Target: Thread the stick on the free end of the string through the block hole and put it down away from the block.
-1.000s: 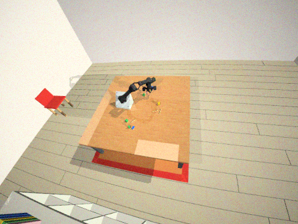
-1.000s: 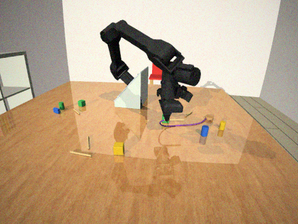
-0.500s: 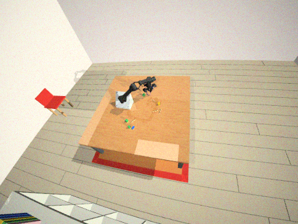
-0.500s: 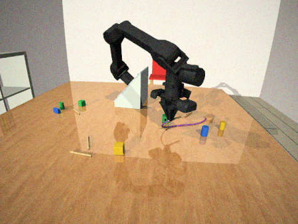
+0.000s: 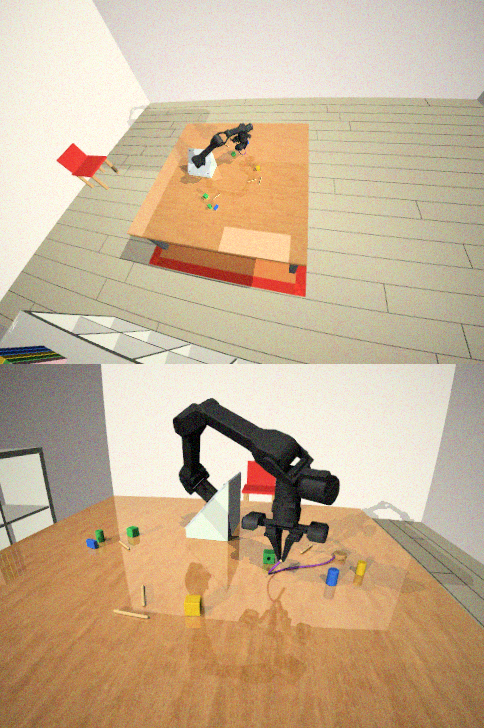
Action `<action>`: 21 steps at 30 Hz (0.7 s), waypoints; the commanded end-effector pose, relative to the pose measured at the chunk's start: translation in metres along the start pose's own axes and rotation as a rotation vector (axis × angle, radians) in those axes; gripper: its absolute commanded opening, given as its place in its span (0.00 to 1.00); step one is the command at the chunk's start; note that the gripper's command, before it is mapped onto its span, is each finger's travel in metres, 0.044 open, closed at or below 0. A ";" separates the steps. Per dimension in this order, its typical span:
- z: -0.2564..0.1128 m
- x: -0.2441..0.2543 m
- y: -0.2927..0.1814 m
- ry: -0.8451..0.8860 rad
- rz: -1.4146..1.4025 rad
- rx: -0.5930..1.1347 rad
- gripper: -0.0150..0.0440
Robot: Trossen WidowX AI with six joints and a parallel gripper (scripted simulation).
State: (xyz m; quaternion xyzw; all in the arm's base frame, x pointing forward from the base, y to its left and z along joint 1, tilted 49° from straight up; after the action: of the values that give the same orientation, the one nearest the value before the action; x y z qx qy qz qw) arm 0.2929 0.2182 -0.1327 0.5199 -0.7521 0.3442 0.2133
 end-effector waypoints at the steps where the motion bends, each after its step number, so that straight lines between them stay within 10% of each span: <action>1: -0.003 -0.005 0.002 -0.009 -0.148 0.002 0.25; 21: -0.003 -0.014 -0.004 -0.012 -0.347 0.004 0.25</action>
State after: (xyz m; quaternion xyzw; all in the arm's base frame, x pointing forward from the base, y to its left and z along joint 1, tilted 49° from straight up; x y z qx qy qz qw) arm 0.2958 0.2262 -0.1399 0.6429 -0.6510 0.3018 0.2678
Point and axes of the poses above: the point midway between the two fingers, 35 mm back from their tips, its own z axis out along the fingers, its own x axis across the jaws, y = z × x, the point moved 9 cm from there along -z, back along the fingers, and after that the axes turned 8 degrees about z, right-handed, at the moved point
